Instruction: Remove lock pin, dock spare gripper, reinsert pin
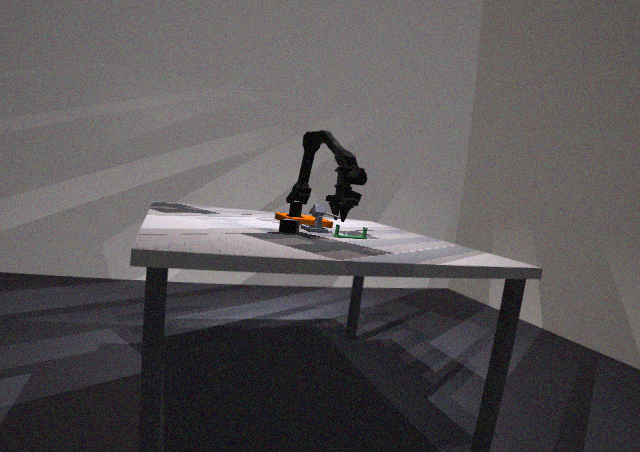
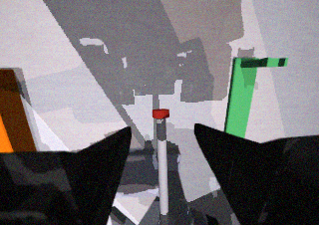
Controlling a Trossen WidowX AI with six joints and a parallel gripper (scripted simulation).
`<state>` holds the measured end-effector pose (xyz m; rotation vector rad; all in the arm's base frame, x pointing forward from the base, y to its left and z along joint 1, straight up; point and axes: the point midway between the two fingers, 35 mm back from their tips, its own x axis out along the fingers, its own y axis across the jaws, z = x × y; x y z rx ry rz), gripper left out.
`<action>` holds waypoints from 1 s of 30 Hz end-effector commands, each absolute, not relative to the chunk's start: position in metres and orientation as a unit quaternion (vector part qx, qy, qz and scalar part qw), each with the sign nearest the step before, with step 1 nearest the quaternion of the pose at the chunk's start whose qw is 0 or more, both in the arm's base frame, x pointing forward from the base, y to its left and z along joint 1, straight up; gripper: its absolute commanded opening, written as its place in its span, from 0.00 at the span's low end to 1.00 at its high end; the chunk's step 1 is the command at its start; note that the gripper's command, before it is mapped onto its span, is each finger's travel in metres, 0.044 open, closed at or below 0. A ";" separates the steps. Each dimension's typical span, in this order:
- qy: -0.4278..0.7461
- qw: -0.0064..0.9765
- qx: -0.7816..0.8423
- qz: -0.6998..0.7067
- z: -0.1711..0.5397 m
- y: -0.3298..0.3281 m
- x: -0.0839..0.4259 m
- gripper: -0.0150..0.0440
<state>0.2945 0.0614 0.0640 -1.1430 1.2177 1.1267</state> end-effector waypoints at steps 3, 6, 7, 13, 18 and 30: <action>0.515 0.533 -0.478 0.472 0.053 0.061 0.292 0.76; 0.515 0.533 -0.478 0.472 0.053 0.061 0.292 0.76; 0.515 0.533 -0.478 0.472 0.053 0.061 0.292 0.76; 0.515 0.533 -0.478 0.472 0.053 0.061 0.292 0.58; 0.515 0.533 -0.478 0.472 0.053 0.061 0.292 0.36; 0.513 0.536 -0.475 0.474 0.054 0.061 0.292 0.25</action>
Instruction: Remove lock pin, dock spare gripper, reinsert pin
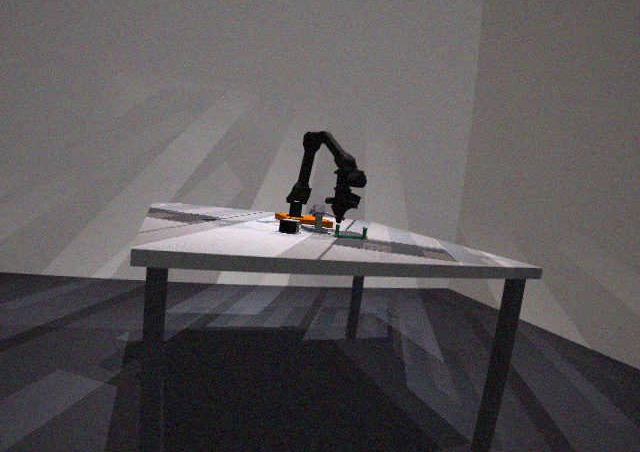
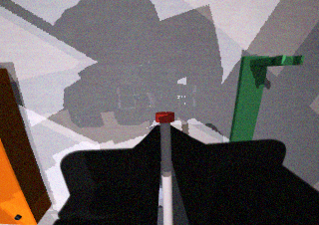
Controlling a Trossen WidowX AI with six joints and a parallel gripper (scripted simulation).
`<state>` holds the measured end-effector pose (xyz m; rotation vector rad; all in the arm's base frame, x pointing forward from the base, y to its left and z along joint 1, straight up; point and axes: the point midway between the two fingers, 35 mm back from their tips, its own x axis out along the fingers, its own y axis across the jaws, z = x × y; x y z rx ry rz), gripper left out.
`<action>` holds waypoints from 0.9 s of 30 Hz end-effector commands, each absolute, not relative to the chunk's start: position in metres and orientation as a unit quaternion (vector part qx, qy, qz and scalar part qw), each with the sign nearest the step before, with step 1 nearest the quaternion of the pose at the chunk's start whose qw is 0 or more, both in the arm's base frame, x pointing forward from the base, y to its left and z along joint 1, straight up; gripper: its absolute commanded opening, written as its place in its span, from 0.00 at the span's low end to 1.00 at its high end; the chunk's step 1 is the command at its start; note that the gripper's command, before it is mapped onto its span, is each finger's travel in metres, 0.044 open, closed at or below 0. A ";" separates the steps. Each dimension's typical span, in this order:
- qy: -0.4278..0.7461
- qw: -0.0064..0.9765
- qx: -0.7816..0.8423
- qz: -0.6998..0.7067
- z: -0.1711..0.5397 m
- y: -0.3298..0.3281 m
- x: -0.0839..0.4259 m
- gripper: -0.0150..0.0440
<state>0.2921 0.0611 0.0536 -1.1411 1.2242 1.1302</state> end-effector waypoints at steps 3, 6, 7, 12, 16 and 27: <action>0.504 0.547 -0.463 0.482 0.056 0.062 0.293 0.25; 0.494 0.559 -0.449 0.491 0.059 0.063 0.293 0.25; 0.490 0.564 -0.445 0.494 0.060 0.064 0.293 0.25; 0.472 0.585 -0.422 0.507 0.064 0.066 0.294 0.25; 0.465 0.591 -0.415 0.511 0.065 0.068 0.295 0.25; 0.460 0.596 -0.412 0.514 0.069 0.074 0.296 0.25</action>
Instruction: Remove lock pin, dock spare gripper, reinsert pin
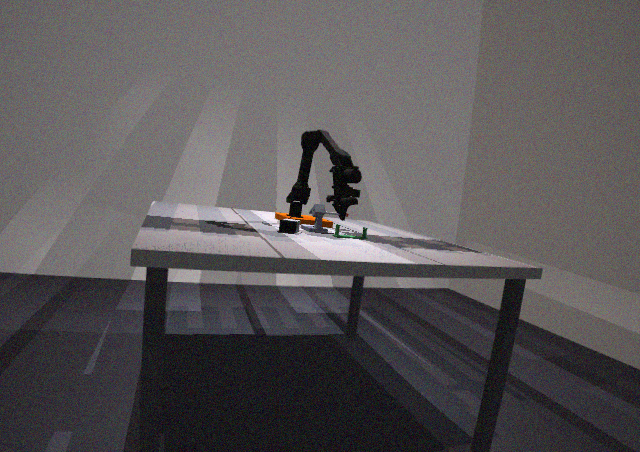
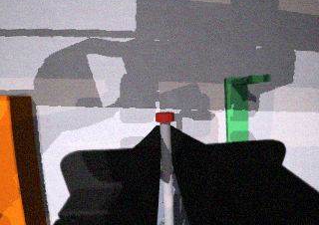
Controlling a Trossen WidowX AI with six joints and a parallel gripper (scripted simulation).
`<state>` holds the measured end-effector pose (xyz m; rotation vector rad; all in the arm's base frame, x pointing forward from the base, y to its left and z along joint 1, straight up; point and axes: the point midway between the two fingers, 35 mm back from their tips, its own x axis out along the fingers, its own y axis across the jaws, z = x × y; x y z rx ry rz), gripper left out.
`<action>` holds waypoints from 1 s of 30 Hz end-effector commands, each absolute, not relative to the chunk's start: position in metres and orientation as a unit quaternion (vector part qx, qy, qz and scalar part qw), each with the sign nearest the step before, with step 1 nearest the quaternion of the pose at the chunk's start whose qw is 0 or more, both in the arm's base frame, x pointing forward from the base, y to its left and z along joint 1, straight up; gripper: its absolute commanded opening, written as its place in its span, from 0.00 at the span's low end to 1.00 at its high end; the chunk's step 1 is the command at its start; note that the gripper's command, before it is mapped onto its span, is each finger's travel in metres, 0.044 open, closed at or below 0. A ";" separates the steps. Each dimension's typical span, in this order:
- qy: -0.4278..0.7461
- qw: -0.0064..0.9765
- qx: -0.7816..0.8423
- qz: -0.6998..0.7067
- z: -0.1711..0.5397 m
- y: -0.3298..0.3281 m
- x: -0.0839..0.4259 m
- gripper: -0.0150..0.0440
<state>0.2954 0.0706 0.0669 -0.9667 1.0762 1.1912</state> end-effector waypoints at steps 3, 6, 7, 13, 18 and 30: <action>0.459 0.596 -0.411 0.514 0.072 0.076 0.297 0.25; 0.459 0.597 -0.411 0.514 0.073 0.079 0.298 0.25; 0.459 0.597 -0.411 0.514 0.074 0.079 0.298 0.25; 0.460 0.596 -0.411 0.514 0.073 0.084 0.299 0.25; 0.460 0.596 -0.411 0.514 0.073 0.087 0.299 0.25; 0.462 0.594 -0.410 0.515 0.074 0.097 0.301 0.25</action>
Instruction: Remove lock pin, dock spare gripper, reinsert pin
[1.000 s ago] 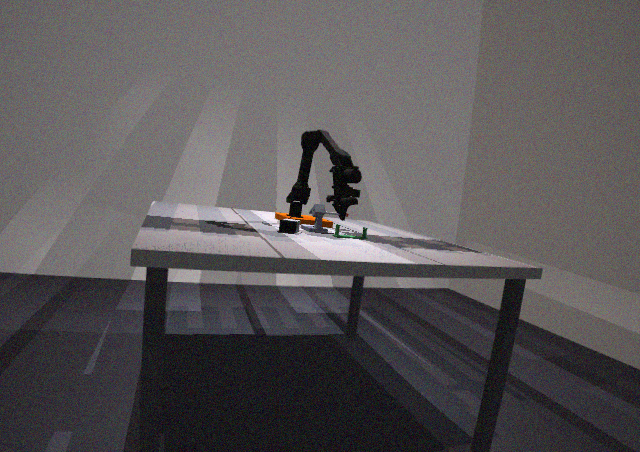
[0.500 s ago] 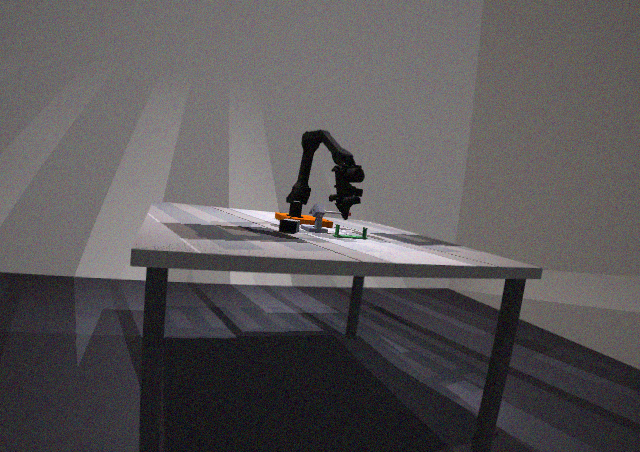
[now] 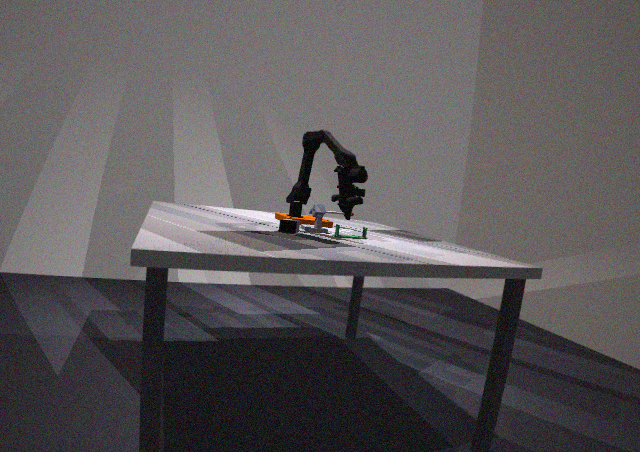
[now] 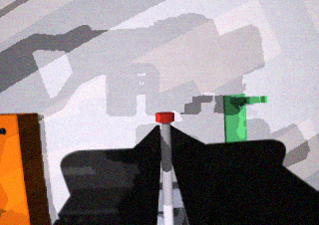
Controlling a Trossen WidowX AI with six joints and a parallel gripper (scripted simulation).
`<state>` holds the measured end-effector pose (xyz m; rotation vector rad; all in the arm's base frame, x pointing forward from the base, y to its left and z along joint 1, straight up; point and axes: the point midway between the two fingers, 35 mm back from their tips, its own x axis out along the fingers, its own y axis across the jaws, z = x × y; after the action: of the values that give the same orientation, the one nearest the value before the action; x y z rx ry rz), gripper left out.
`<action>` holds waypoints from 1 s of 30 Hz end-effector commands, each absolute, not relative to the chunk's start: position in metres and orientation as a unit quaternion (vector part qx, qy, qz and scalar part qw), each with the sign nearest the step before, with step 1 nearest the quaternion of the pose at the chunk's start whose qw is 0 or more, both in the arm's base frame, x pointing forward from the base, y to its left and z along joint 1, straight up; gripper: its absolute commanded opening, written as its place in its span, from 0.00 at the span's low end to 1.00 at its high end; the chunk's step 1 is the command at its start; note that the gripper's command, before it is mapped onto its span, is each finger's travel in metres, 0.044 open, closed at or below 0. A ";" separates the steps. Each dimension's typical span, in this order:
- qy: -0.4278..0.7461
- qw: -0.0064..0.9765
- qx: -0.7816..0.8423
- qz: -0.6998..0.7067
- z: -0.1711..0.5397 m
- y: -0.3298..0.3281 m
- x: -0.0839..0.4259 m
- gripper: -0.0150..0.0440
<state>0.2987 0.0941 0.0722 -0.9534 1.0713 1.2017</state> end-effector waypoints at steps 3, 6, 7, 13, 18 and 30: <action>0.462 0.594 -0.410 0.515 0.074 0.099 0.301 0.25; 0.462 0.593 -0.410 0.516 0.074 0.101 0.301 0.25; 0.463 0.593 -0.410 0.516 0.074 0.102 0.301 0.25; 0.463 0.593 -0.410 0.516 0.074 0.107 0.302 0.25; 0.464 0.592 -0.410 0.516 0.074 0.111 0.302 0.25; 0.466 0.590 -0.409 0.517 0.077 0.121 0.304 0.25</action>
<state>0.3021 0.1190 0.0754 -0.9507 1.0818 1.2093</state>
